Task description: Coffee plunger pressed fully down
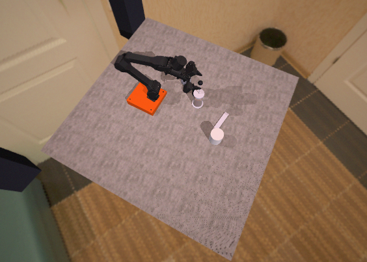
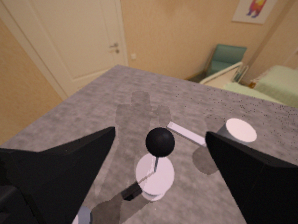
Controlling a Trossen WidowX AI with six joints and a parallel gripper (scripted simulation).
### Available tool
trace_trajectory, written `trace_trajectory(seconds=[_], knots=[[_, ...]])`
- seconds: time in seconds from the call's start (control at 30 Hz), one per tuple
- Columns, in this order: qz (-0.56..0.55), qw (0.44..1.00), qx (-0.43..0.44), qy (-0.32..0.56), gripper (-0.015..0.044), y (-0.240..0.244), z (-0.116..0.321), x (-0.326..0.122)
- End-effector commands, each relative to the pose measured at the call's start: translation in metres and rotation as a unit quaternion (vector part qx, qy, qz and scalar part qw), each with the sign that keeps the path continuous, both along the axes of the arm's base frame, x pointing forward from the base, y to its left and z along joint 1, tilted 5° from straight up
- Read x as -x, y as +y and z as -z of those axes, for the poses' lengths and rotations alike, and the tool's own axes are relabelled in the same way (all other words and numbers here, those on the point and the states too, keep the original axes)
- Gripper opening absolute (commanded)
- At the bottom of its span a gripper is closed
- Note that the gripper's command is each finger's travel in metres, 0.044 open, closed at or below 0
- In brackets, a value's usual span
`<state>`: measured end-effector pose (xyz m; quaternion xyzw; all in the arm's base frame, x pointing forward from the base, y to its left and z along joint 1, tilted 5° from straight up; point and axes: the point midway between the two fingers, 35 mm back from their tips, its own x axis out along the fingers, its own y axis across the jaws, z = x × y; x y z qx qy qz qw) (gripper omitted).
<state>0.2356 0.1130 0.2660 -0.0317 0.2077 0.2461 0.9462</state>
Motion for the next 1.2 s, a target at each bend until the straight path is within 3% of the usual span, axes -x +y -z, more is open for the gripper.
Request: trace_trajectory(seconds=[0.0,0.37,1.17], knots=[[0.002,1.000,0.001,0.008,0.0414,0.001,0.006,-0.002],[0.002,1.000,0.001,0.008,0.0125,0.001,0.006,-0.002],[0.002,1.000,0.001,0.008,0.0120,0.004,0.026,-0.006]])
